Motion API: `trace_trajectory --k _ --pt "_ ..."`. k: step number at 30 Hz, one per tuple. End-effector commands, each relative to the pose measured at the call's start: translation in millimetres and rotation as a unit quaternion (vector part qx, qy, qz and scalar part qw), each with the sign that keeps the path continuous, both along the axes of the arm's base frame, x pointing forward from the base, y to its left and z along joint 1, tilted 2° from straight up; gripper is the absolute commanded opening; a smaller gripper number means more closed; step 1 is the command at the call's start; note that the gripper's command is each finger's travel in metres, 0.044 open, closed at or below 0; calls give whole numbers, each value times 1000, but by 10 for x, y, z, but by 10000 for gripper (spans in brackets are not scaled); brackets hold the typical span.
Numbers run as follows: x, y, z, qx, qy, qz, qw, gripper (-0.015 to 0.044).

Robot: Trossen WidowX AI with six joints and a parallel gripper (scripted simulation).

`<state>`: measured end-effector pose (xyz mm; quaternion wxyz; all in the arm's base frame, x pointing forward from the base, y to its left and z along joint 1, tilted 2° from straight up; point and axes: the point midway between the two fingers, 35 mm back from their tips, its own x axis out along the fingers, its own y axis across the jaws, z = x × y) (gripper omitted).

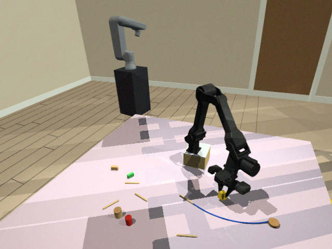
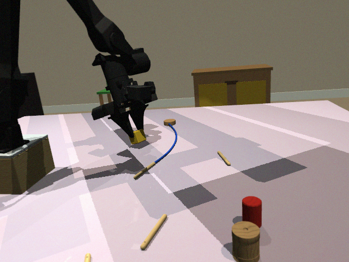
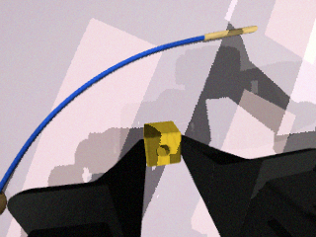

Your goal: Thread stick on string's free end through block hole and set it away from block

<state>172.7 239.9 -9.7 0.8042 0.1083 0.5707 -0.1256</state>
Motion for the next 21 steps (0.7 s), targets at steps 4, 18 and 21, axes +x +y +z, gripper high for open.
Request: trace_trajectory --k 4,18,21 --pt "-44 -23 -40 -13 -25 -3 1000 0" --pt "-132 7 -97 -40 -100 -5 994 0" --pt "-139 10 -100 -41 -106 -5 994 0"
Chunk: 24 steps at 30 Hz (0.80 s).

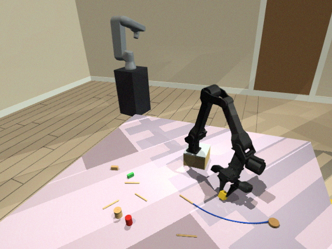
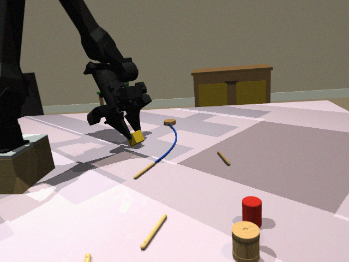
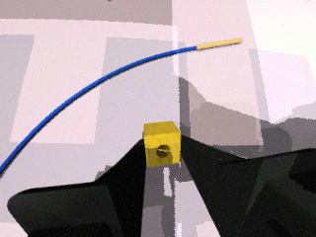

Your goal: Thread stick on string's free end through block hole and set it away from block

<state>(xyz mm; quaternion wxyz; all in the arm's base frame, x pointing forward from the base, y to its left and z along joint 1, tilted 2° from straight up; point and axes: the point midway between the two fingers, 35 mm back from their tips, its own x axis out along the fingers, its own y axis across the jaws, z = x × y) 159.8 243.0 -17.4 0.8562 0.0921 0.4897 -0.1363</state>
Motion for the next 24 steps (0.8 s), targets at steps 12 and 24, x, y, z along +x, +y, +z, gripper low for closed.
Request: trace_trajectory --k 12,24 --pt "-90 2 -76 -34 -86 -7 996 0" --pt "-161 10 -131 -66 -155 -16 986 0"
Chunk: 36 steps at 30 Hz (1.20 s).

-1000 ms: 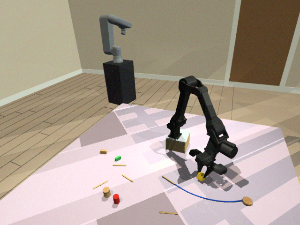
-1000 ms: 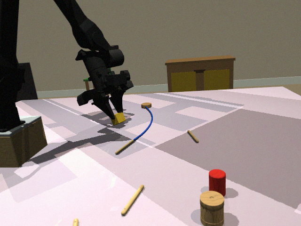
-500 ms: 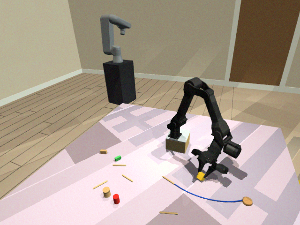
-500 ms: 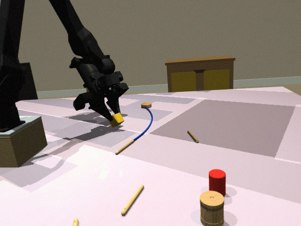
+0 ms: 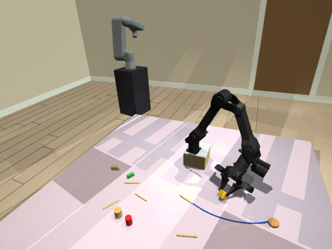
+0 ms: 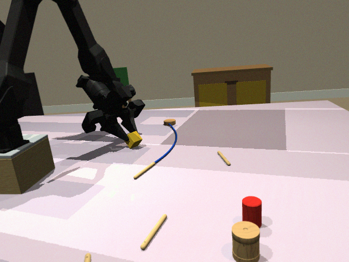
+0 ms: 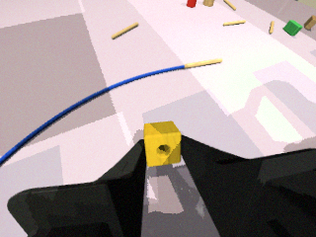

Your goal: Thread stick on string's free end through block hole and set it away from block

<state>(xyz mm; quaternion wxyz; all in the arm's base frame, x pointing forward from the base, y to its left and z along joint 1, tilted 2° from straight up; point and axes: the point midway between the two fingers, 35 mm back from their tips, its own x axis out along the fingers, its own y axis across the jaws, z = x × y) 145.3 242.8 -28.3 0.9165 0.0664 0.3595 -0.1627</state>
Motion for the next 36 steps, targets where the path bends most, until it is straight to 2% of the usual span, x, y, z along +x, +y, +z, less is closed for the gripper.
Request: trace_trajectory --k 1,7,8,16,21,36 --pt "-23 15 -25 -10 -26 -2 1000 0" --pt "-61 35 -43 -20 -64 2 998 0" --pt "-43 12 -26 -16 -43 0 999 26" --pt "-58 21 -8 -15 -43 0 999 236" --pt "-407 153 460 -13 -45 -1 999 240" --pt "-423 156 483 -13 -45 -1 999 240"
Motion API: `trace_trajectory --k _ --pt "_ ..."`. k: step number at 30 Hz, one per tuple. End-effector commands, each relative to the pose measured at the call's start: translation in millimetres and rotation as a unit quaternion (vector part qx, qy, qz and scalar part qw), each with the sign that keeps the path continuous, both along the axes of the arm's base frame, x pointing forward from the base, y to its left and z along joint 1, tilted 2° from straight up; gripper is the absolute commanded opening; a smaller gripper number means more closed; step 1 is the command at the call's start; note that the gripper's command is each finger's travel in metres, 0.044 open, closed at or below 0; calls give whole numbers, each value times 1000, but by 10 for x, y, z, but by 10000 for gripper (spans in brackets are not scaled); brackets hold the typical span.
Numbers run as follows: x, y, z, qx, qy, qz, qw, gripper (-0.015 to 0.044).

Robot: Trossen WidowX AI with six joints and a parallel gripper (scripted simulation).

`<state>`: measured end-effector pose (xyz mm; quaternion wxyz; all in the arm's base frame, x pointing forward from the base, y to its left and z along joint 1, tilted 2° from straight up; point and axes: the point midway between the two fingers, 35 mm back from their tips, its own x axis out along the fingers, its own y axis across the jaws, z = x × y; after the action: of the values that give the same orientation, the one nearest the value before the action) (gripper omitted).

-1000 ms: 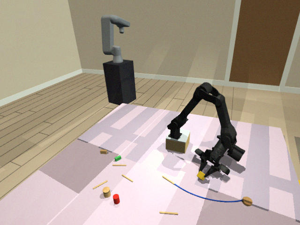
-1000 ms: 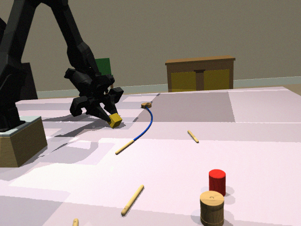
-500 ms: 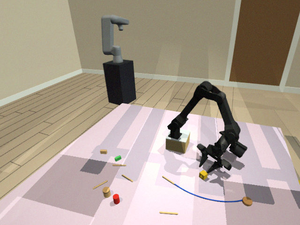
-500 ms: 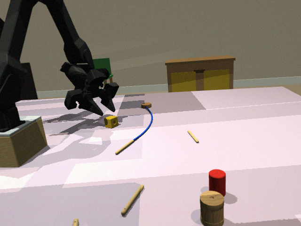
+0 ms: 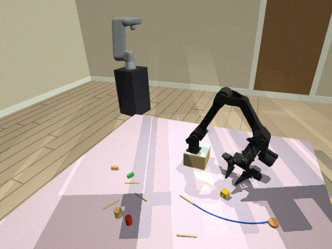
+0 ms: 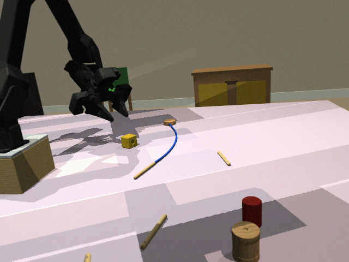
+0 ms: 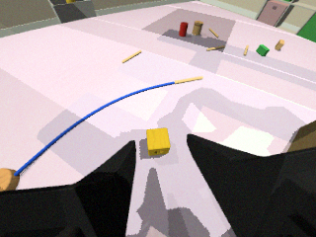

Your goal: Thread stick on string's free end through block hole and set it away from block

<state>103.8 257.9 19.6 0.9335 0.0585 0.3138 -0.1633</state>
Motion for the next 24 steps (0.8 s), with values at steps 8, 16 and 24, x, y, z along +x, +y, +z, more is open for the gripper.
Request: trace_trajectory --k 8,16,24 --pt "-8 6 3 3 1 -3 1000 240" --pt "87 -85 -52 -150 128 109 974 423" --pt "186 -172 -109 -301 295 315 851 440"
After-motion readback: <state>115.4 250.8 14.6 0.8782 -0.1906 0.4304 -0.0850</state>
